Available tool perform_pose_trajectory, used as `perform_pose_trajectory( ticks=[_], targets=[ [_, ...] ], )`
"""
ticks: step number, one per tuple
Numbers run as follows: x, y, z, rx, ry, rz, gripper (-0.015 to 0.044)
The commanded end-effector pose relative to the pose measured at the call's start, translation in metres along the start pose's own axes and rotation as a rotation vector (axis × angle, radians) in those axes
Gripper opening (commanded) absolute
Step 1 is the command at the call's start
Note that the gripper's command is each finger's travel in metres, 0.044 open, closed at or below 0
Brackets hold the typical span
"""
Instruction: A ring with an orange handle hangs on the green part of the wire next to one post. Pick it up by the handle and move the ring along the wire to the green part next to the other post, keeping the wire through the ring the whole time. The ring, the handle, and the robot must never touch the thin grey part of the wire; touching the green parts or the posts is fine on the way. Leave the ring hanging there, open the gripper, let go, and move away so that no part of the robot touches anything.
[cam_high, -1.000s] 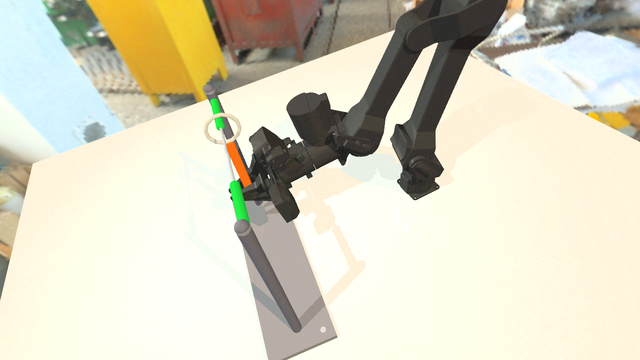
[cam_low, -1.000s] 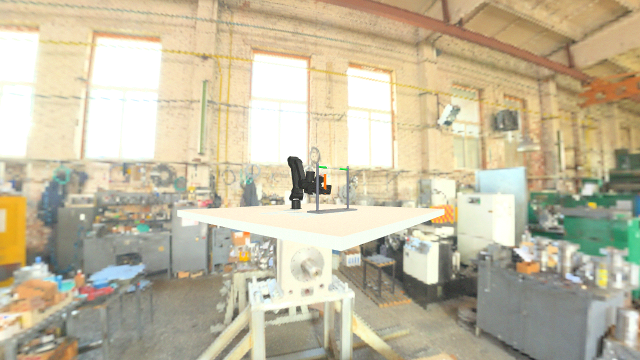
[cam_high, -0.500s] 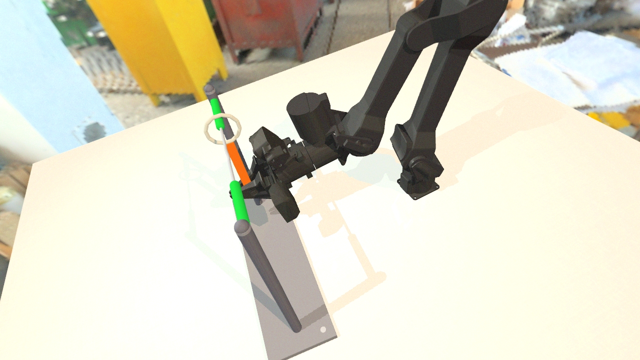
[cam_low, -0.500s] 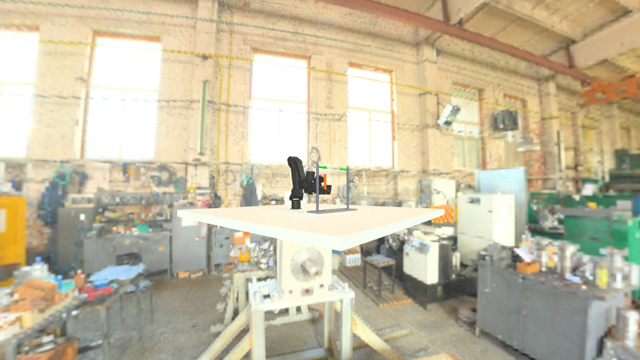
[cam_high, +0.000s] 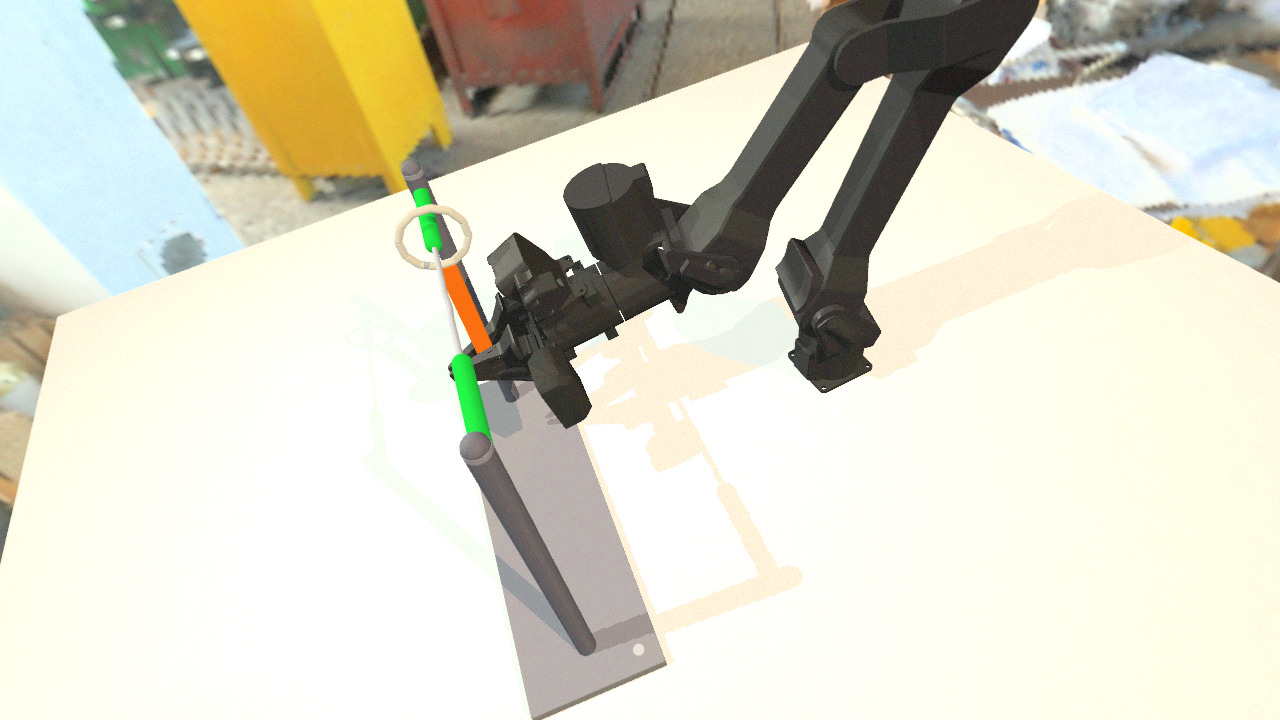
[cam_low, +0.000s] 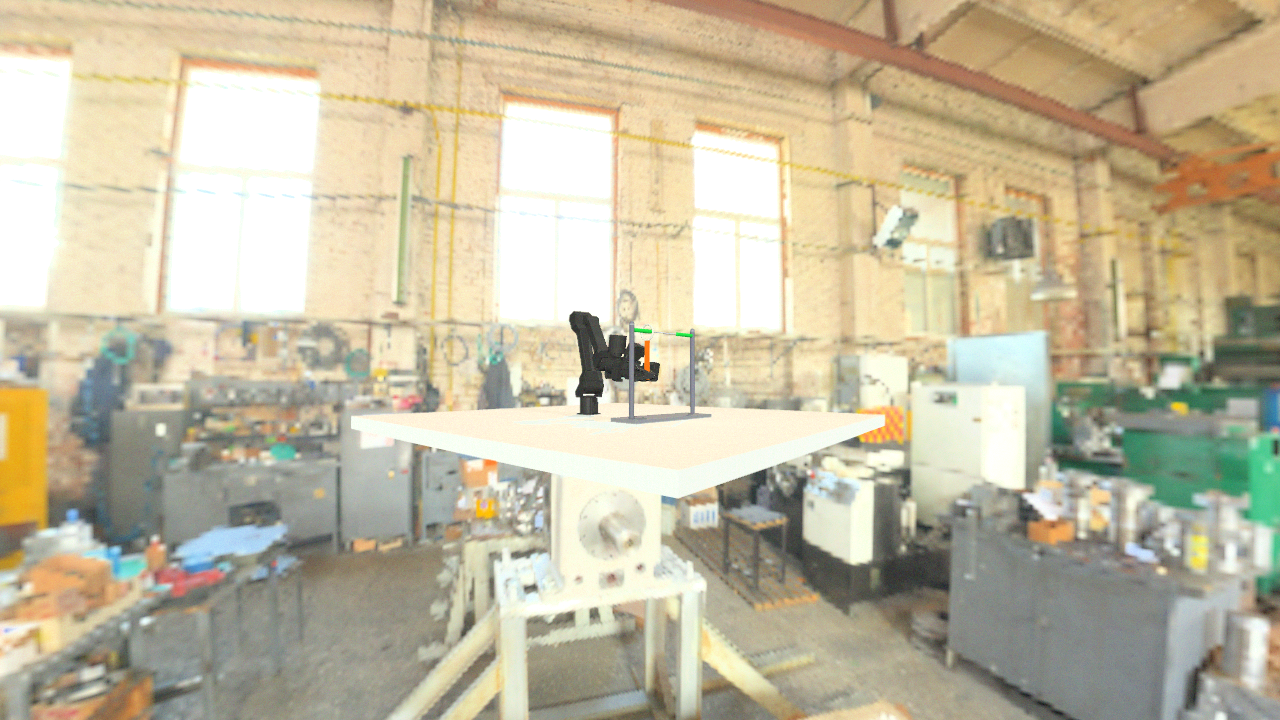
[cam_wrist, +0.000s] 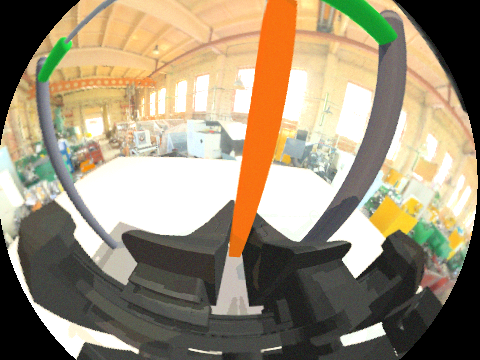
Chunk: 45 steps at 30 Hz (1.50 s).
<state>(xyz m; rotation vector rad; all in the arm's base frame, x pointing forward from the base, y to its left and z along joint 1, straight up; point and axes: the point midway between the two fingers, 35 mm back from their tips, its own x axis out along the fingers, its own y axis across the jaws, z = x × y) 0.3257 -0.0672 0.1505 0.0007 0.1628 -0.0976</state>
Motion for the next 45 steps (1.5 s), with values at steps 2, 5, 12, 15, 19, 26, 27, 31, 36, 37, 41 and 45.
perform_pose_trajectory(
  ticks=[2,5,12,15,19,26,27,31,36,37,41,45],
  targets=[
    [0.000,-0.001,0.003,-0.003,-0.006,-0.005,-0.0150],
    [0.000,-0.001,0.003,-0.003,-0.006,-0.005,-0.0150],
    [0.000,-0.001,0.003,-0.003,-0.006,-0.005,-0.0150],
    [0.000,-0.001,0.003,-0.003,-0.006,-0.005,-0.0150],
    [0.000,-0.001,0.003,-0.003,-0.006,-0.005,-0.0150],
    [0.000,0.001,0.003,-0.002,-0.005,-0.005,-0.0150],
    [0.000,0.002,0.003,-0.002,-0.005,-0.004,-0.0150],
    [0.001,0.006,0.003,0.000,-0.005,-0.004,-0.0150],
    [0.001,0.011,0.003,0.001,-0.004,-0.003,-0.0150],
    [0.001,0.012,0.003,0.002,-0.004,-0.002,-0.0150],
    [0.001,0.016,0.004,0.003,-0.003,-0.002,-0.0150],
    [0.001,0.020,0.004,0.003,-0.003,-0.001,-0.0150]
  ],
)
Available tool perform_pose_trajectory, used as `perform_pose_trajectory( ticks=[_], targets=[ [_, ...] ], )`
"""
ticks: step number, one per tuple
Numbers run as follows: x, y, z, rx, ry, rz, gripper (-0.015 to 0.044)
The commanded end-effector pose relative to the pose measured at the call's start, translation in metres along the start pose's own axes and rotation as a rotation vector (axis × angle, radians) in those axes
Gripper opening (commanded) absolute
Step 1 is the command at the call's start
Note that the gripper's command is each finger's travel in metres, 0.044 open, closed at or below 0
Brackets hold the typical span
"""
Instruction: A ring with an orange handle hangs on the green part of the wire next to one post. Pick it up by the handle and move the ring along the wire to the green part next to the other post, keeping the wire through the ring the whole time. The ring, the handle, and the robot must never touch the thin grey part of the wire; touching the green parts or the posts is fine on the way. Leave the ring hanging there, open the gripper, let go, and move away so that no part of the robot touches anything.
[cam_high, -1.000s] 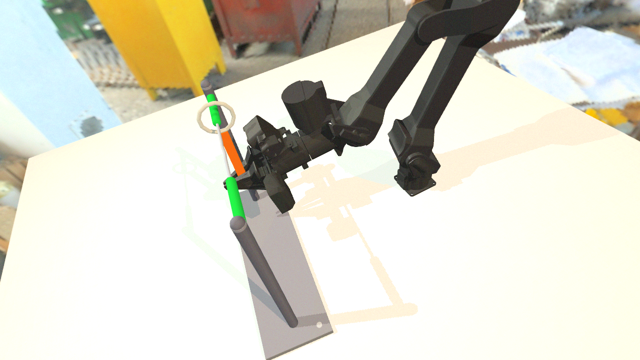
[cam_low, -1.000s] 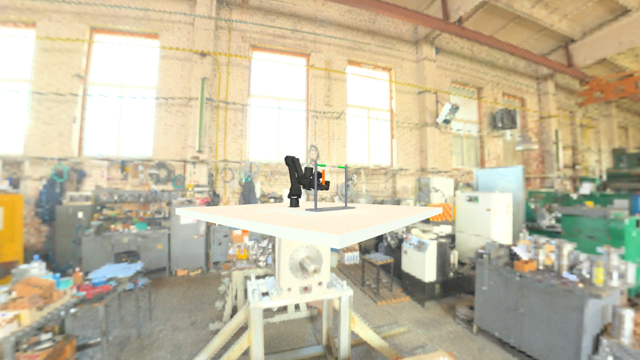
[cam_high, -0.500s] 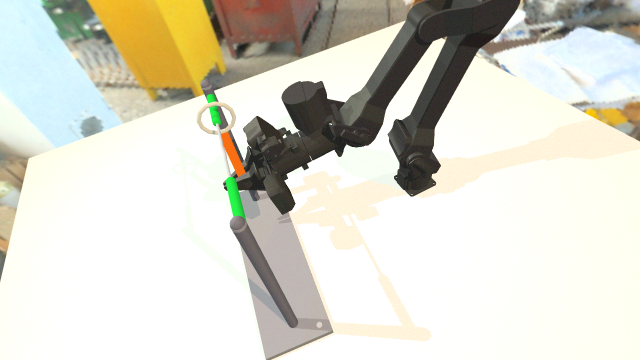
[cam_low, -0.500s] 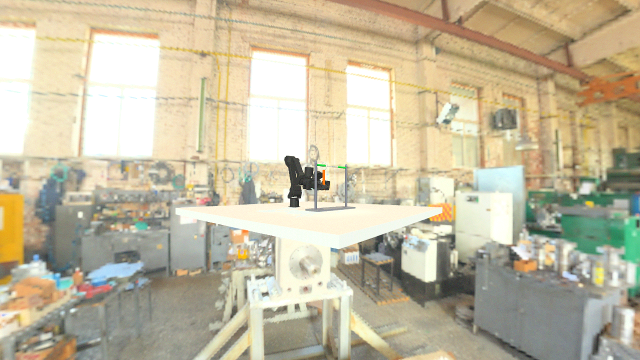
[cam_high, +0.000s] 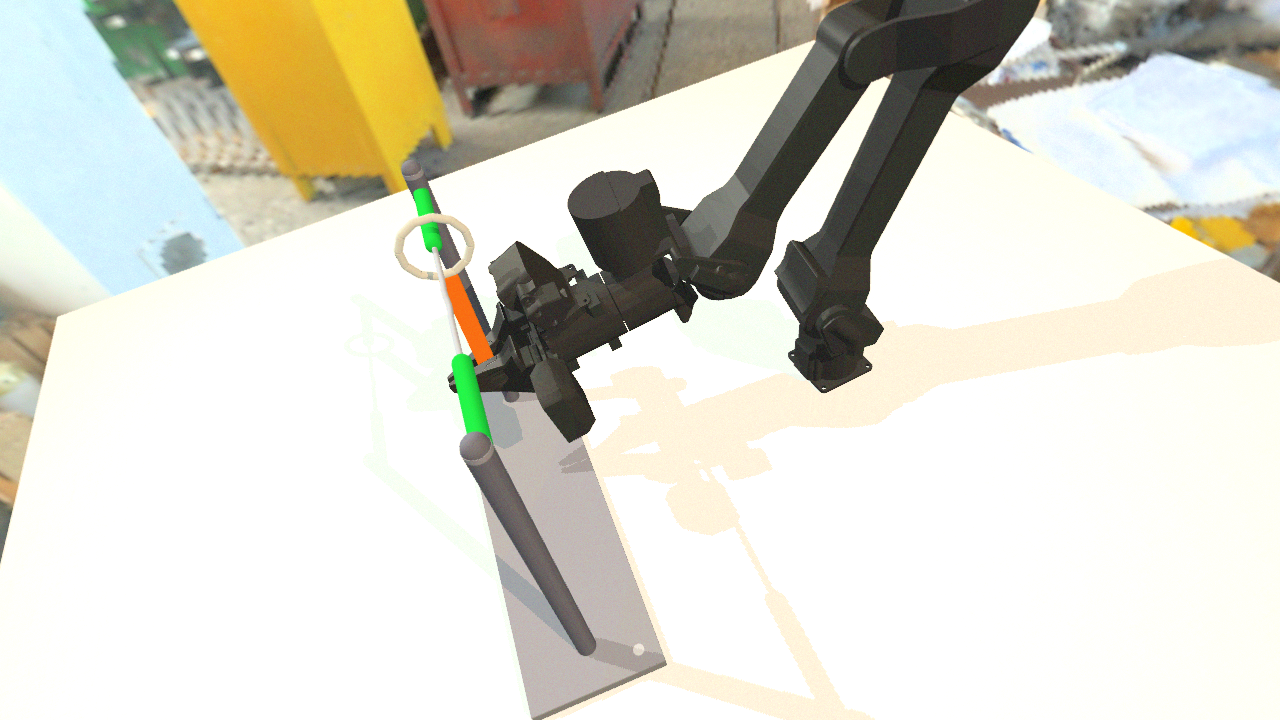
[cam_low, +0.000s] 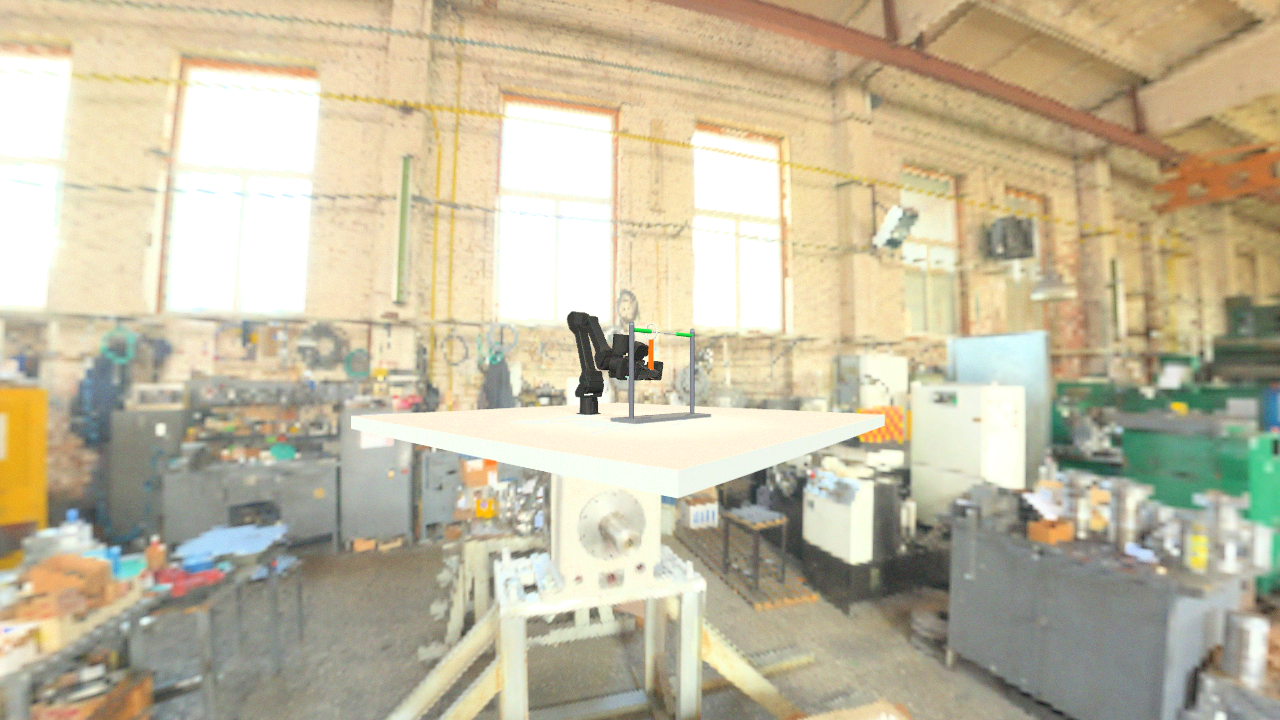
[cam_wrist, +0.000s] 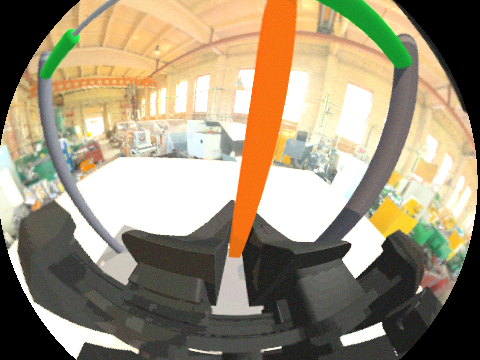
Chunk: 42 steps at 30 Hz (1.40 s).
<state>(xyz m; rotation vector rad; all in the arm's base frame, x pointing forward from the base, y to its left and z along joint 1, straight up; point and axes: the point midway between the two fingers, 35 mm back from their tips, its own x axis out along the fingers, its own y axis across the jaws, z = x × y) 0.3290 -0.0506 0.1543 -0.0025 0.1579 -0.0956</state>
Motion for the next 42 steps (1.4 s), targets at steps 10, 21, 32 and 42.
perform_pose_trajectory(
  ticks=[10,21,32,42],
  targets=[
    [0.000,0.013,0.000,0.009,0.003,-0.001,-0.0150],
    [0.000,0.024,0.000,0.012,0.004,0.000,-0.0150],
    [0.000,0.035,0.000,0.014,0.005,0.000,-0.0150],
    [0.001,0.045,0.000,0.008,0.006,0.005,-0.0150]
  ],
)
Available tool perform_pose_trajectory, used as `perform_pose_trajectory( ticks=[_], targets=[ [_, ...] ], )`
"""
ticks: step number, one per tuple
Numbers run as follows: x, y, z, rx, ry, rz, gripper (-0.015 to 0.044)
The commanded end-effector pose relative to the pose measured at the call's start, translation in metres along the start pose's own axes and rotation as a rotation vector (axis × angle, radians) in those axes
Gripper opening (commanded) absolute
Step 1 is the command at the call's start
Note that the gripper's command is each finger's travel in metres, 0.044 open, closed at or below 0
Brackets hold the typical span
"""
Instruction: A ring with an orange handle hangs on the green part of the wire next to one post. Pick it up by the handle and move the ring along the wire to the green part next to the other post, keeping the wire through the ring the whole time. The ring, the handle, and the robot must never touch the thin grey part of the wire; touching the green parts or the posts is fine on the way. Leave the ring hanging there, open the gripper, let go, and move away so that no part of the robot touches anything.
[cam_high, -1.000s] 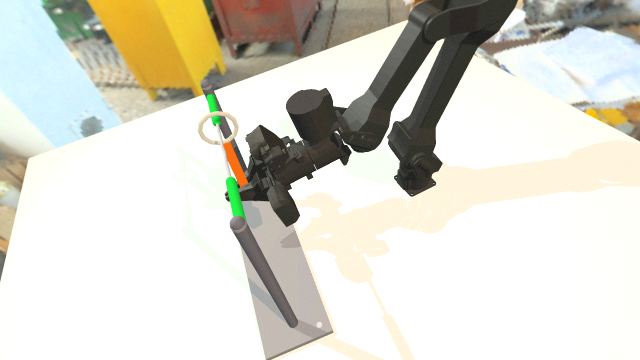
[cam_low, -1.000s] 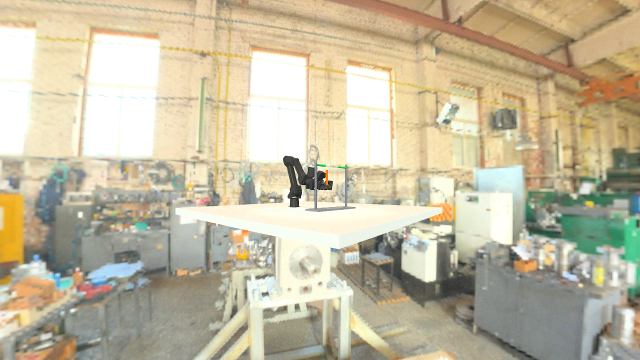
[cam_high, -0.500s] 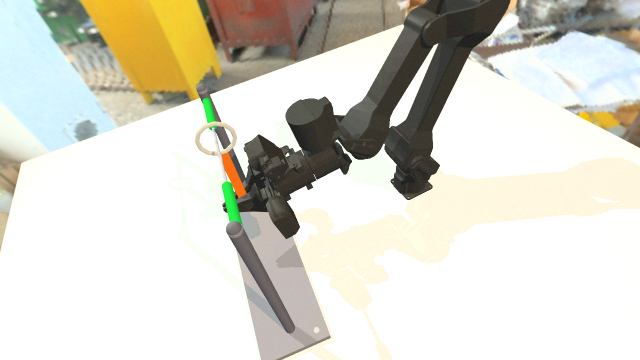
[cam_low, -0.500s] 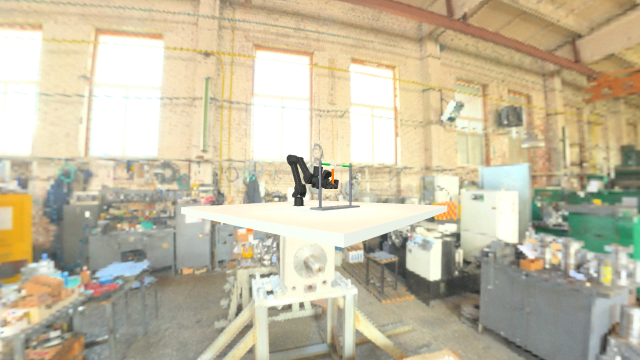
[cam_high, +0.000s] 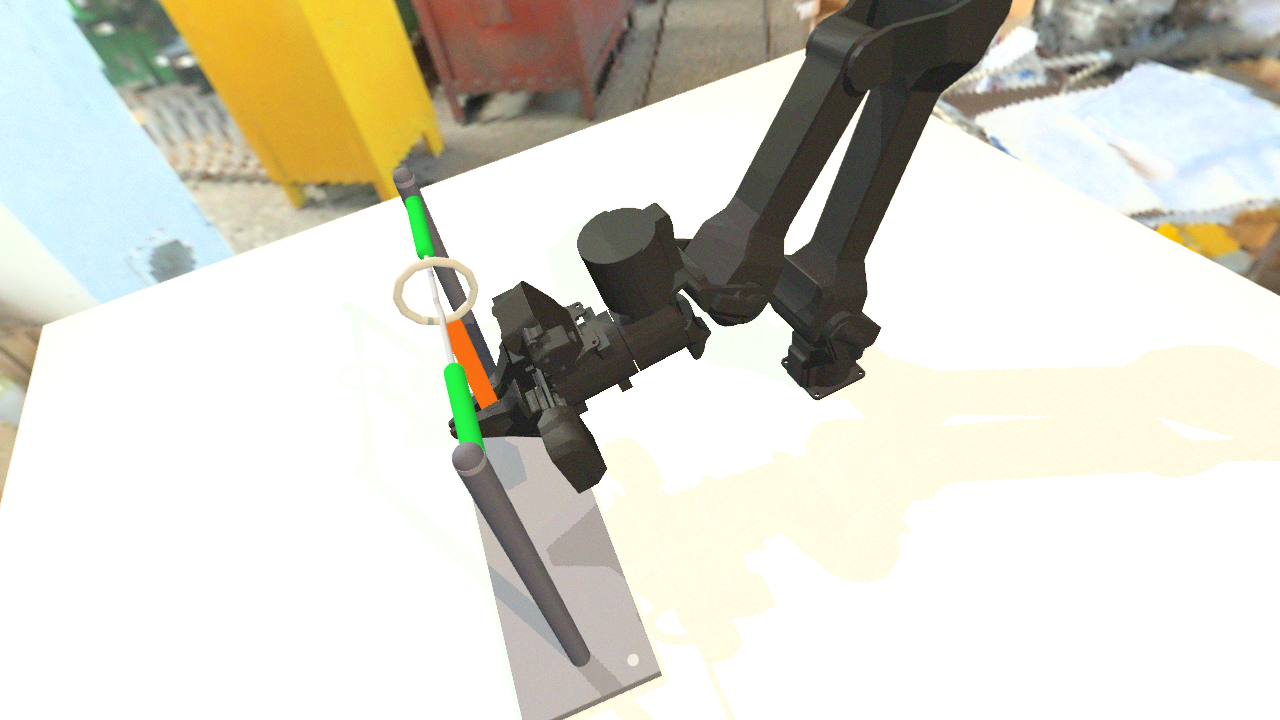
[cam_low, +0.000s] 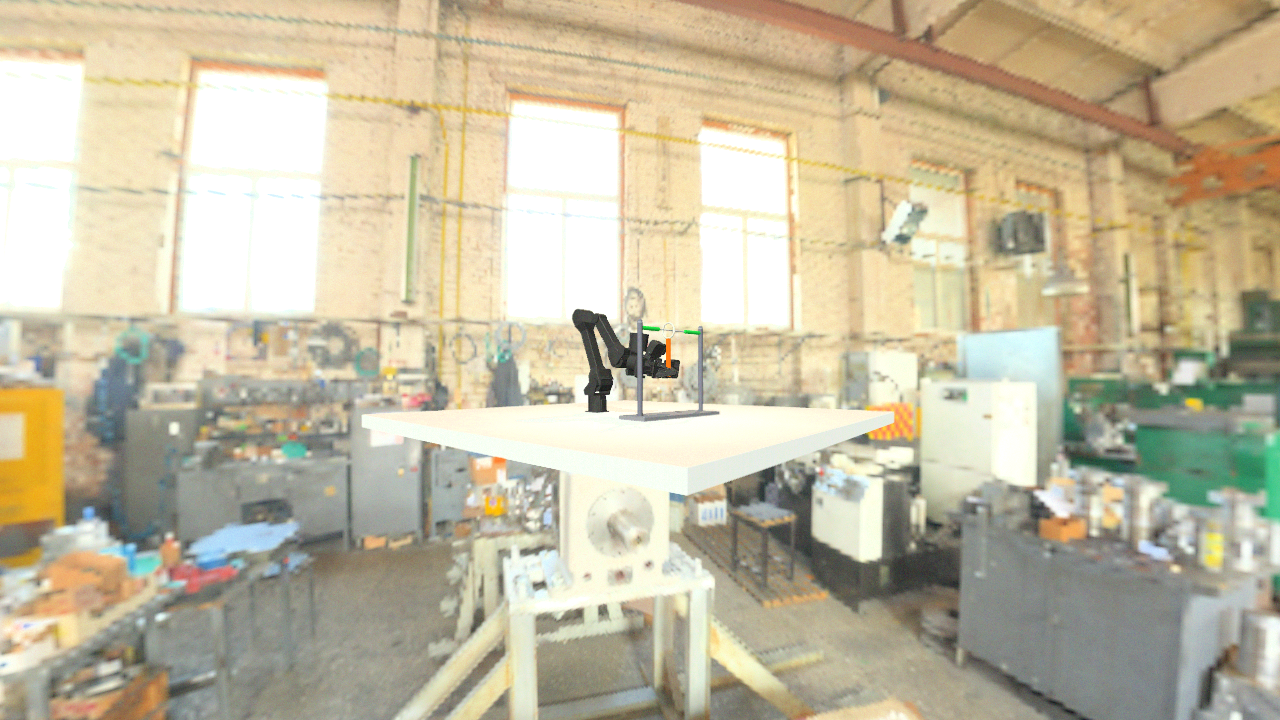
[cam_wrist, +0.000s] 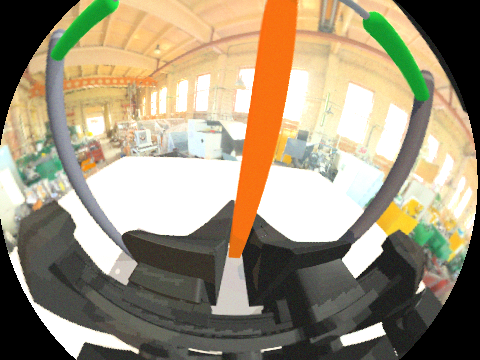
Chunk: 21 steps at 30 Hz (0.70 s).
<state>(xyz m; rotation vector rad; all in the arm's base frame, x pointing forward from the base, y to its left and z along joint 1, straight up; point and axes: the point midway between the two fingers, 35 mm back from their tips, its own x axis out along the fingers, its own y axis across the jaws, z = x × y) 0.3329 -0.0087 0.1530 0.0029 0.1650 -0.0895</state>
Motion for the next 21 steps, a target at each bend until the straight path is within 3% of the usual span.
perform_pose_trajectory(
  ticks=[1,21],
  targets=[
    [0.001,0.004,0.001,0.002,-0.002,-0.001,-0.0150],
    [0.000,0.023,0.001,0.000,0.000,0.007,-0.0150]
  ],
)
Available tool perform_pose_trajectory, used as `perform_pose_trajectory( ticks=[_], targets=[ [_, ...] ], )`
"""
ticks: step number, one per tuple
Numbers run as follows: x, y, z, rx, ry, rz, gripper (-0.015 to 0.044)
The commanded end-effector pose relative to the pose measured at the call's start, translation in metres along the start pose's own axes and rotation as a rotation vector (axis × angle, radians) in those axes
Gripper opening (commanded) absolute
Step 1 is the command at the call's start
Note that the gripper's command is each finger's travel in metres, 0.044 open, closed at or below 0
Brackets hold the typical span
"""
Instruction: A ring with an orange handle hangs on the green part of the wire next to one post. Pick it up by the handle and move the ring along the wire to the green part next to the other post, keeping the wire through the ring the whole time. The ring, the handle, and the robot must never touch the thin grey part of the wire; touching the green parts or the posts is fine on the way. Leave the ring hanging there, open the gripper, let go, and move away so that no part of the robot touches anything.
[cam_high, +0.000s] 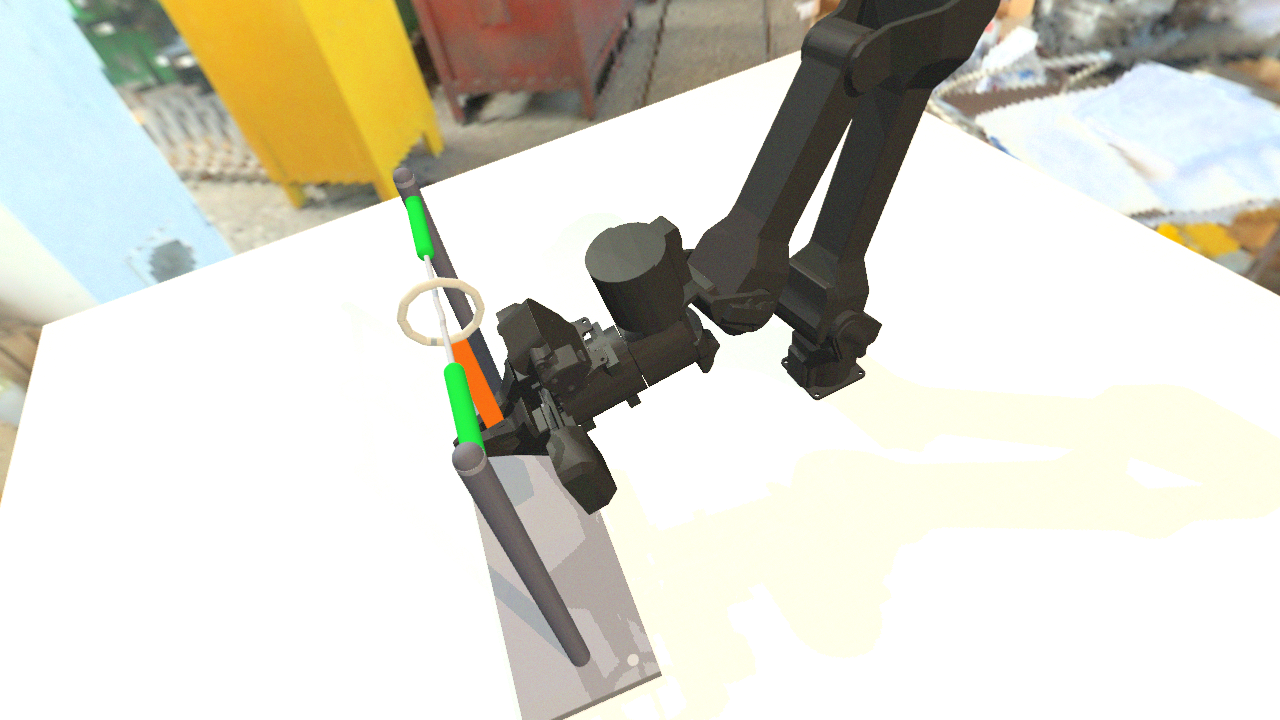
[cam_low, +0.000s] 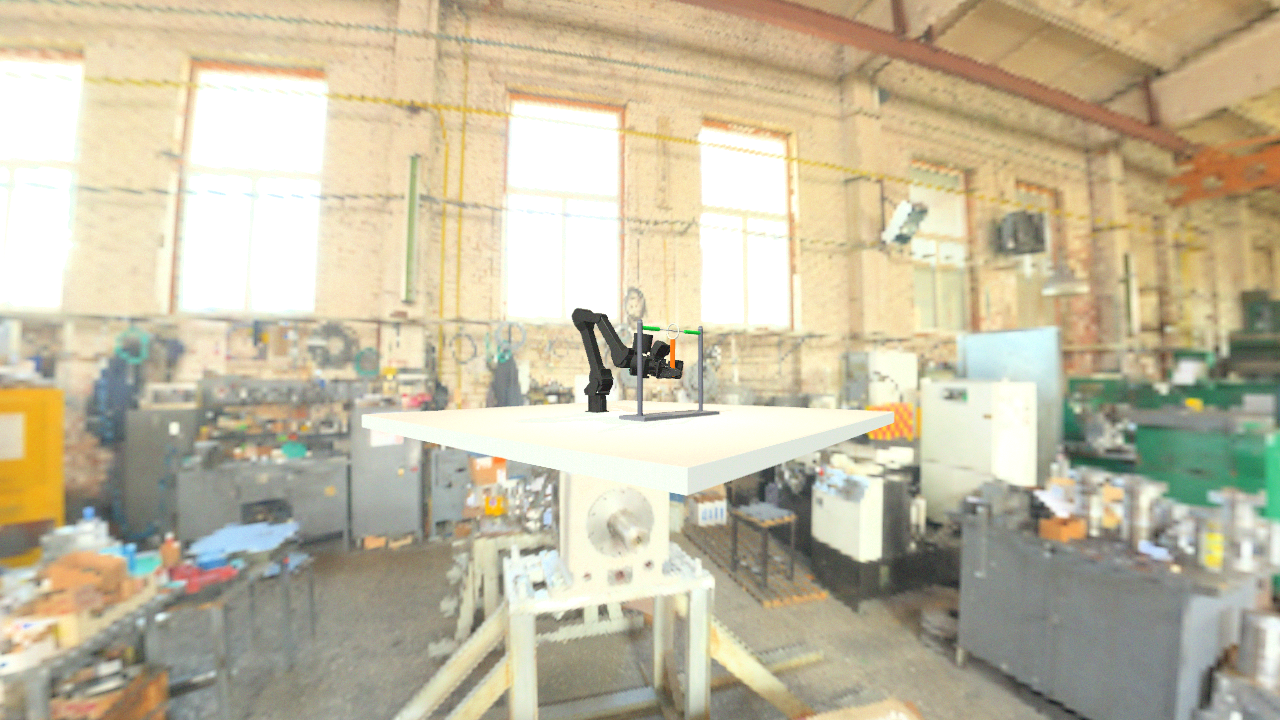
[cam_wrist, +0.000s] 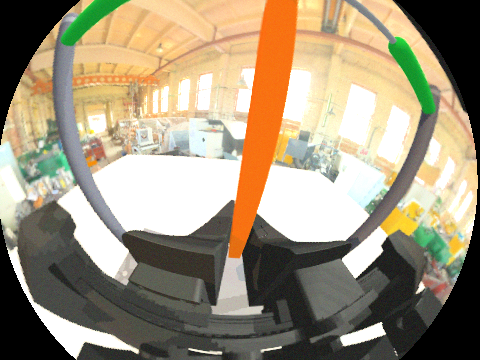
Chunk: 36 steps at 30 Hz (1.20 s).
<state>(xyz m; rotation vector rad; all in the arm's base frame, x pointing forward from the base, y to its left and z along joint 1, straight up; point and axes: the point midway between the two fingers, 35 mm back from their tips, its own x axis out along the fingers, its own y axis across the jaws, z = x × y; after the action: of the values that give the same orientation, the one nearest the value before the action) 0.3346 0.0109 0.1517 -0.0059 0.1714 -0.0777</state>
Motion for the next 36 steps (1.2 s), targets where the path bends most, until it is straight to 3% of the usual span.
perform_pose_trajectory(
  ticks=[1,36],
  targets=[
    [0.000,0.005,0.002,0.012,-0.006,-0.004,-0.0150],
    [0.002,0.041,0.003,0.025,-0.004,-0.003,-0.0150]
  ],
)
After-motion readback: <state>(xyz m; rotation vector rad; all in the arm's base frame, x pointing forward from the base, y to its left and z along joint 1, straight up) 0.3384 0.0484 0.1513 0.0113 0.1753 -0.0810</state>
